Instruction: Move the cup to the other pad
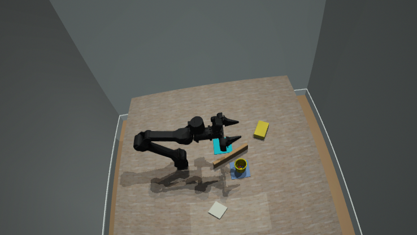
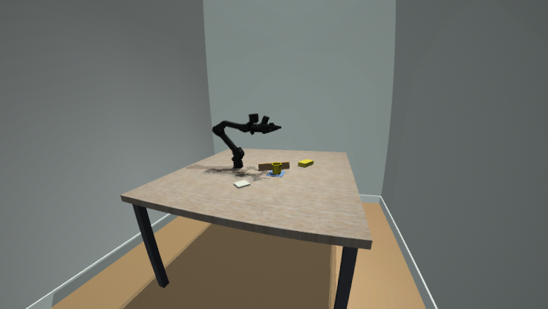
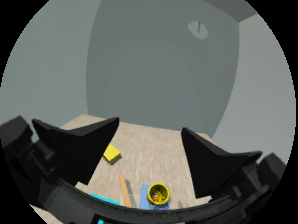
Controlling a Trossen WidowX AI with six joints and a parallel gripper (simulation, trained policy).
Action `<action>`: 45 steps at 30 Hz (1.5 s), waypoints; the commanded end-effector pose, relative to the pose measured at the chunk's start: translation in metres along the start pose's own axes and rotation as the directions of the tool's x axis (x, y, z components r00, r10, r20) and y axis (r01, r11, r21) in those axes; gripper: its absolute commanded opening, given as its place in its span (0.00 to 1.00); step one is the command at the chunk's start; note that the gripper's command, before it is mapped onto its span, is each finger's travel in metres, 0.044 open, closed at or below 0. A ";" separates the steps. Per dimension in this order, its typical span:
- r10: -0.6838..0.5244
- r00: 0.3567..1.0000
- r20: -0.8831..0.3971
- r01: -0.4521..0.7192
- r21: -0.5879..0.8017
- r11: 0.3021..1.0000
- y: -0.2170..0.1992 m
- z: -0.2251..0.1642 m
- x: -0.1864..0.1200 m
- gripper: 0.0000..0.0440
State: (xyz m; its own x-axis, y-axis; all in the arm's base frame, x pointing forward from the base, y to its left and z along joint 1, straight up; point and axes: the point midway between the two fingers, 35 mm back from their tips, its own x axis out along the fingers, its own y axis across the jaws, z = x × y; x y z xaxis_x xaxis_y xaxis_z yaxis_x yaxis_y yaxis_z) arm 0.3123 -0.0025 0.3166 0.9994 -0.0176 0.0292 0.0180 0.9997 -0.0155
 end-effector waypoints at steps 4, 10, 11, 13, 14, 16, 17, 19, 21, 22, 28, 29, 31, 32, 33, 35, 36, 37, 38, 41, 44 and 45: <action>0.000 1.000 -0.029 0.000 0.013 1.000 0.002 -0.003 0.002 0.67; 0.014 0.996 -0.092 -0.011 0.037 0.999 0.008 -0.010 0.005 0.31; 0.017 0.994 -0.105 -0.013 0.041 0.999 0.010 -0.012 0.006 0.25; 0.023 0.991 -0.132 -0.017 0.050 0.999 0.012 -0.015 0.007 0.14; 0.027 0.989 -0.147 -0.019 0.055 0.998 0.014 -0.017 0.008 0.10; 0.037 0.984 -0.176 -0.026 0.066 0.997 0.017 -0.020 0.010 0.10; 0.043 0.981 -0.188 -0.030 0.072 0.997 0.019 -0.021 0.011 0.10; 0.054 0.975 -0.213 -0.037 0.083 0.996 0.022 -0.024 0.013 0.14; 0.064 0.969 -0.238 -0.042 0.095 0.995 0.026 -0.026 0.015 0.20; 0.068 0.966 -0.250 -0.044 0.101 0.994 0.027 -0.027 0.016 0.23; 0.091 0.941 -0.327 -0.050 0.133 0.990 0.037 -0.033 0.021 0.26; 0.095 0.936 -0.340 -0.050 0.138 0.989 0.038 -0.034 0.022 0.26; 0.100 0.925 -0.366 -0.049 0.148 0.988 0.041 -0.036 0.023 0.25; 0.103 0.920 -0.378 -0.048 0.152 0.987 0.042 -0.037 0.024 0.25; 0.105 0.914 -0.391 -0.046 0.157 0.987 0.043 -0.039 0.025 0.25; 0.109 0.902 -0.417 -0.043 0.165 0.985 0.046 -0.041 0.026 0.24; 0.111 0.896 -0.430 -0.040 0.169 0.985 0.047 -0.042 0.027 0.24; 0.112 0.890 -0.443 -0.038 0.173 0.984 0.048 -0.043 0.027 0.24; 0.113 0.883 -0.456 -0.035 0.177 0.984 0.049 -0.044 0.028 0.24; 0.116 0.862 -0.494 -0.025 0.187 0.982 0.052 -0.047 0.030 0.23; 0.117 0.839 -0.531 -0.013 0.196 0.981 0.055 -0.051 0.031 0.23; 0.117 0.831 -0.544 -0.009 0.198 0.980 0.056 -0.052 0.032 0.23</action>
State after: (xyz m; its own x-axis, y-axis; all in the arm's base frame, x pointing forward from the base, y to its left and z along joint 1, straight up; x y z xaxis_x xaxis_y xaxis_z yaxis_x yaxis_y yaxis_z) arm 0.3433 0.0481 0.2688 0.8728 0.0942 -0.4788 -0.0116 0.9849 0.1726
